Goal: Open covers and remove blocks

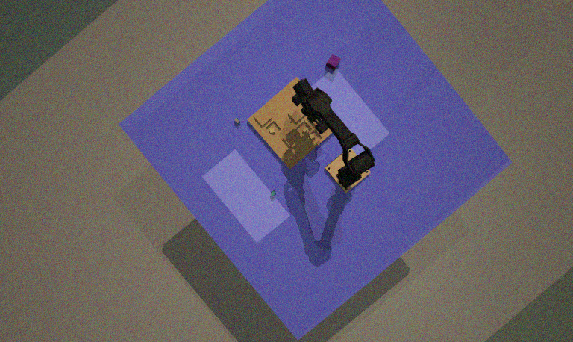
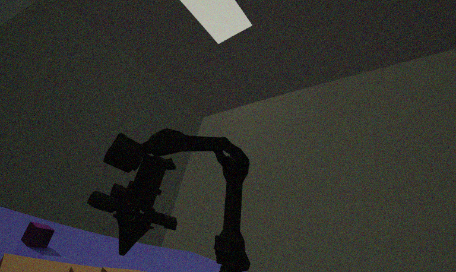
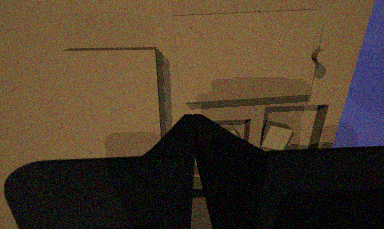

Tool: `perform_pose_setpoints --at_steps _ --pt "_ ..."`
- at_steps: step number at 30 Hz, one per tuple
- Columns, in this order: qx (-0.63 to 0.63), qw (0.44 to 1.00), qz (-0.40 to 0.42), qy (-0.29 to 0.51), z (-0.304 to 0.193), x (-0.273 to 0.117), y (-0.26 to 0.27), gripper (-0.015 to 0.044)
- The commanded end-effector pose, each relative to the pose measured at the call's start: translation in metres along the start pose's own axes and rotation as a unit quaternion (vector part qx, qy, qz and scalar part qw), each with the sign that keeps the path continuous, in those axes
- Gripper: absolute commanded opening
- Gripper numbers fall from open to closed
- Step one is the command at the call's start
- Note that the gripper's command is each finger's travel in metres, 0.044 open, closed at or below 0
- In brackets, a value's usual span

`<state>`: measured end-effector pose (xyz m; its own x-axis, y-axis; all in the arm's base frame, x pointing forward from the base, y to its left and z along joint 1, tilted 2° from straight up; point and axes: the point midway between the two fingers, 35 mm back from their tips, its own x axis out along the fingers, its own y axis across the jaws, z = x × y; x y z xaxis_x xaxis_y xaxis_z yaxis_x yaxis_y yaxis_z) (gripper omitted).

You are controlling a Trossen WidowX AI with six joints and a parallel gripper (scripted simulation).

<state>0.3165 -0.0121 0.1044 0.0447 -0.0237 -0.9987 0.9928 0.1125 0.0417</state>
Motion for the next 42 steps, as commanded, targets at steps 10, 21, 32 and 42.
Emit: perform_pose_setpoints --at_steps 10,21,32,42 --pt "-0.001 1.000 0.003 0.001 0.014 -0.008 0.012 0.0000" --pt "-0.001 1.000 0.003 0.001 0.014 -0.008 0.012 0.0000" --pt "-0.001 1.000 0.003 0.001 0.014 -0.002 0.012 0.0000" --pt "-0.001 1.000 0.003 0.001 0.014 0.008 0.013 0.0000"
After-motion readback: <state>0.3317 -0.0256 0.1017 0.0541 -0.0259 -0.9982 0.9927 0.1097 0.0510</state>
